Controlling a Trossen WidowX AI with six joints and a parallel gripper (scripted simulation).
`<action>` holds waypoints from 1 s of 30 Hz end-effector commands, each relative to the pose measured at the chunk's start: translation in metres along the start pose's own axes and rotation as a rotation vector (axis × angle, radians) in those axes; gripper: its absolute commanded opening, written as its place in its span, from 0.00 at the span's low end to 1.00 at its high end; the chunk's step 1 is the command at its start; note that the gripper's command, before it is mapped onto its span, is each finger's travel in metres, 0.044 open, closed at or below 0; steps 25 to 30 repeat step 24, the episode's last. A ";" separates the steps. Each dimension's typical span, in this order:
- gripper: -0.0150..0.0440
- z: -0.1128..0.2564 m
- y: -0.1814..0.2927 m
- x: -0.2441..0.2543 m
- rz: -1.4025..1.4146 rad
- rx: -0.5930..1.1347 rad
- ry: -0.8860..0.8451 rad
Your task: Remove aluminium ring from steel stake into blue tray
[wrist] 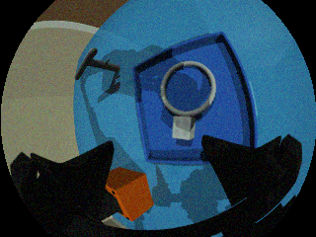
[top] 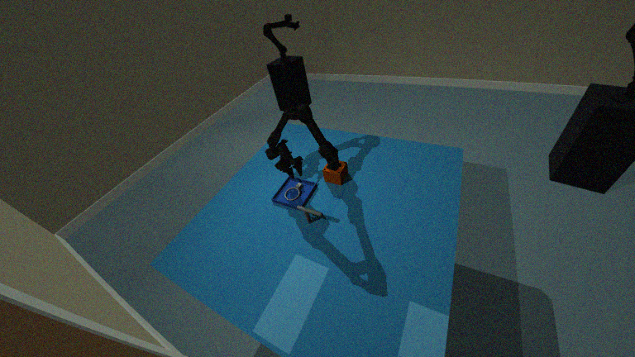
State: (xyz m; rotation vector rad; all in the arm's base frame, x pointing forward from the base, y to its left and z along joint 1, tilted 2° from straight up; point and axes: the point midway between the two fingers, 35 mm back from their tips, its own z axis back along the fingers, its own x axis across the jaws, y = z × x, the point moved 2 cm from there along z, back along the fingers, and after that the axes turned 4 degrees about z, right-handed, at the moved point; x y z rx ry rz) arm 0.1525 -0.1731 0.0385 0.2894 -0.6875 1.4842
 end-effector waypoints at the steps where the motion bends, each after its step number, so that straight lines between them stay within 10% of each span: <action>1: 1.00 0.039 -0.015 0.029 0.015 -0.012 0.028; 30: 1.00 0.039 -0.015 0.027 0.024 -0.016 0.039</action>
